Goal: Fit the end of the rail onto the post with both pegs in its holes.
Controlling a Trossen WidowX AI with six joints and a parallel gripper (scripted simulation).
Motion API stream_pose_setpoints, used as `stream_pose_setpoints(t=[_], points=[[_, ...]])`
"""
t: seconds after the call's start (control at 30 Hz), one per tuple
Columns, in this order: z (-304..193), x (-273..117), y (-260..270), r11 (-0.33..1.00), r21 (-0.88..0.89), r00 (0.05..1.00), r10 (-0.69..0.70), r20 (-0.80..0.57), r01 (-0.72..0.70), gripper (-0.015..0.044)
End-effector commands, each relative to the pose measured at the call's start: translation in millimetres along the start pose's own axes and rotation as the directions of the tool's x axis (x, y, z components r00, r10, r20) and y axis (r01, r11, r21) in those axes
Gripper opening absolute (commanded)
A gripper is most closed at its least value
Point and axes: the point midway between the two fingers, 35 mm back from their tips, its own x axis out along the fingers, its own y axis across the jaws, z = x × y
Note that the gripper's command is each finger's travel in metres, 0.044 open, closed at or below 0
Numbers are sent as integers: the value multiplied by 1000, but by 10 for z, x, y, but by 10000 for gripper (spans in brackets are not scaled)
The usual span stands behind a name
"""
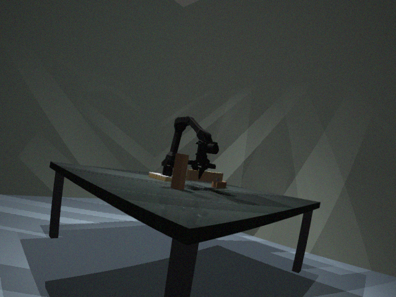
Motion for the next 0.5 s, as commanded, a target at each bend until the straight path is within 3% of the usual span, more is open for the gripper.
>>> stream_pose_setpoints(t=[0.0,0.47], points=[[-20,-27,-31,1000,-4,1000,-9,0,9,0],[-59,-14,-40,1000,-5,1000,-9,0,9,0]])
